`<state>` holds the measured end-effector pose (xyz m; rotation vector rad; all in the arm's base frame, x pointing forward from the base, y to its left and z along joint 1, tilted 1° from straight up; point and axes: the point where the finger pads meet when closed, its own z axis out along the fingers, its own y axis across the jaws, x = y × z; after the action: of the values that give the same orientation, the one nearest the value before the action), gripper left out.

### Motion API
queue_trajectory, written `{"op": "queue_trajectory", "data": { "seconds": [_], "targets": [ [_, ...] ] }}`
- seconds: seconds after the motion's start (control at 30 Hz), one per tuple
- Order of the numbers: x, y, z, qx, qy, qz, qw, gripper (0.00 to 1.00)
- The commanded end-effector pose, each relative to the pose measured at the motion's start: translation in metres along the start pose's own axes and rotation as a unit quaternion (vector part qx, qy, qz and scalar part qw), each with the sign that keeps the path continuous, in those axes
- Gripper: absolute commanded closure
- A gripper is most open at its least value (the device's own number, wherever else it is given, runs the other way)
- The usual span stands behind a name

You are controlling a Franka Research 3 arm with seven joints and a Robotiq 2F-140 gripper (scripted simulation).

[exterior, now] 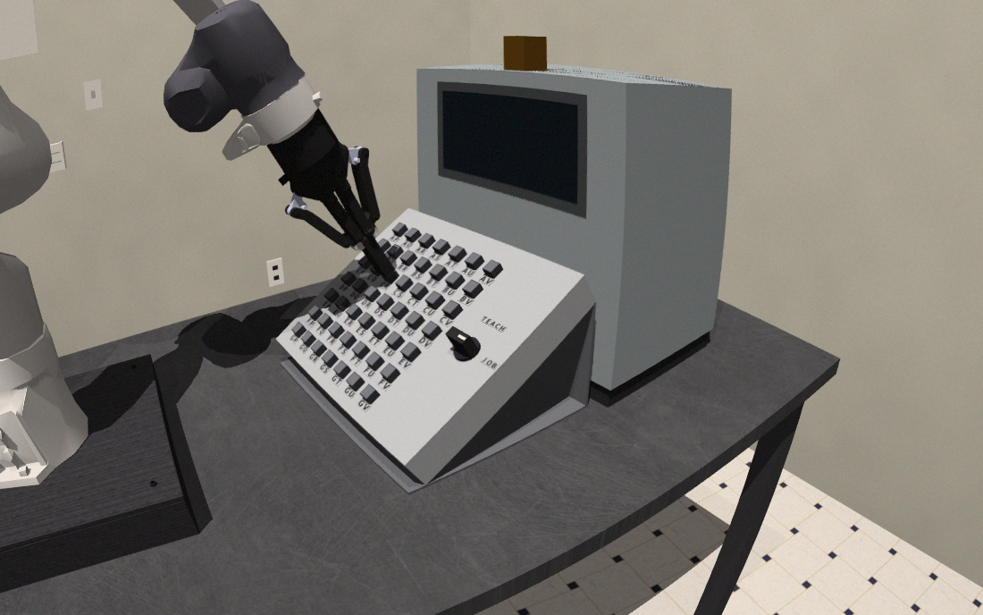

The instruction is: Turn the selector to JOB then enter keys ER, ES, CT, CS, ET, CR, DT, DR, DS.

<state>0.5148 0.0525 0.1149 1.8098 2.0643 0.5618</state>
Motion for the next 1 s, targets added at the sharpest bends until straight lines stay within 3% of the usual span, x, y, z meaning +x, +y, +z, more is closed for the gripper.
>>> {"op": "queue_trajectory", "data": {
  "seconds": [0.0, 0.97],
  "targets": [
    [-0.0007, 0.0012, 0.0008, -0.002, -0.001, -0.004, 1.0, 0.9],
    [-0.0008, 0.0011, 0.0067, -0.002, -0.001, -0.004, 1.0, 0.9]
  ]
}}
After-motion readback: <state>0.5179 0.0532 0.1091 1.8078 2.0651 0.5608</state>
